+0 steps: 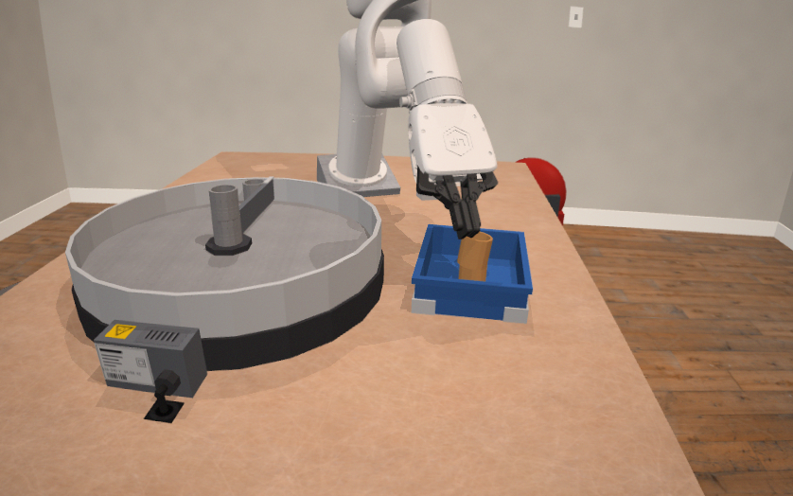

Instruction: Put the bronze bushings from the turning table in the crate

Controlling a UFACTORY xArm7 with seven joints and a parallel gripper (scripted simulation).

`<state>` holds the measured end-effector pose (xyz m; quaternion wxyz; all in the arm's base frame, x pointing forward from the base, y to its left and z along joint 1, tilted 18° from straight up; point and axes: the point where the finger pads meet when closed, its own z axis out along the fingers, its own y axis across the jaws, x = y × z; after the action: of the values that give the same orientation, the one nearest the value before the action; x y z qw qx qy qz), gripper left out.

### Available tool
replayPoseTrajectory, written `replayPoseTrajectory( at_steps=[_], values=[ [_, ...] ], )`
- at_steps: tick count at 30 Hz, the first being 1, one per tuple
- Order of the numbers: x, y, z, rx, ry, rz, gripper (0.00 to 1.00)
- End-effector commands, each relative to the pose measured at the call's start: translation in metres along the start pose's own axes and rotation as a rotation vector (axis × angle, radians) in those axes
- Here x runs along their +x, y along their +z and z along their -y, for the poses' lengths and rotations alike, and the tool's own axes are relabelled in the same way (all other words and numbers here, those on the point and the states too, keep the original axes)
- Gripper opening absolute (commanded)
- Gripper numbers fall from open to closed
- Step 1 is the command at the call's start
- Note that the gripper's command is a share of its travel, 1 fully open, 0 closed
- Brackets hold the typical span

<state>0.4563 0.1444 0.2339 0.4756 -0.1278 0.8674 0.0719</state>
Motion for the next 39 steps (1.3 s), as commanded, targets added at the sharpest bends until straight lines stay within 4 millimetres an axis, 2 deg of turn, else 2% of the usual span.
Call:
replayPoseTrajectory(
  at_steps=[1, 10, 39],
  values=[
    [-0.001, 0.000, 0.000, 0.000, 0.000, 0.003, 0.00],
    [0.002, 0.004, 0.000, 0.000, 0.000, 0.003, 0.00],
    [0.026, 0.032, 0.000, 0.000, 0.000, 0.003, 0.00]
  ],
)
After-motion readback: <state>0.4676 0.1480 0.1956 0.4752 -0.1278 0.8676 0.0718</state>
